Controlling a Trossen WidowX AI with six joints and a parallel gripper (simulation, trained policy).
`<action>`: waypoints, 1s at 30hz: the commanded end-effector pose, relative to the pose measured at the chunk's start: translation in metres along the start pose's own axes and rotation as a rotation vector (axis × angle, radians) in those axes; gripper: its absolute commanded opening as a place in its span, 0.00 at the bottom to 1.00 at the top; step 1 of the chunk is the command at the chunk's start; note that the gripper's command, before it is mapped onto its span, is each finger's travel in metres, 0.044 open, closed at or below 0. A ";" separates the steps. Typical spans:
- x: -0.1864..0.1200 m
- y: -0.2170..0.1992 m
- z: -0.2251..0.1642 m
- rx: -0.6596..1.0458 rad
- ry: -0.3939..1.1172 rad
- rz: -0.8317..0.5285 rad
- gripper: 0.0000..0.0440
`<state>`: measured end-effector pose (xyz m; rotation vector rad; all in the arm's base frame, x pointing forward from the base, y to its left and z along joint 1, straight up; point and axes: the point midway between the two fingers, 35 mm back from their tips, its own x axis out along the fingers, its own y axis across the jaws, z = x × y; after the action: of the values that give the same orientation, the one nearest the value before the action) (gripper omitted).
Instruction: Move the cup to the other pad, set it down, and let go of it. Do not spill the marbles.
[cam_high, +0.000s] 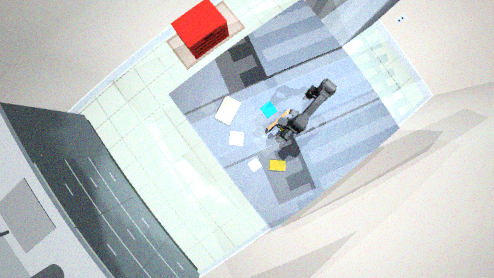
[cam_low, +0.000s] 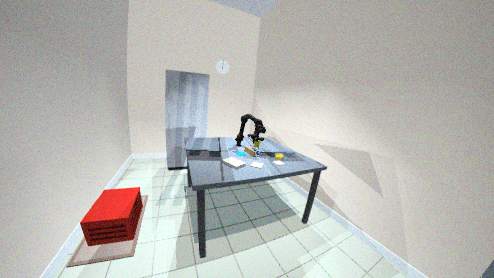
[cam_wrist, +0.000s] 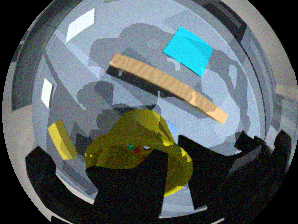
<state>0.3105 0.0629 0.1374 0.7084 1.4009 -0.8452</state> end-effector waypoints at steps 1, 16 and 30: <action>-0.010 -0.001 0.008 0.035 -0.007 0.028 0.00; -0.024 -0.009 0.062 0.162 -0.060 0.113 0.00; -0.011 -0.030 0.110 0.264 -0.097 0.141 0.00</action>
<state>0.3453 -0.0354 0.1600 0.9376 1.1621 -0.9373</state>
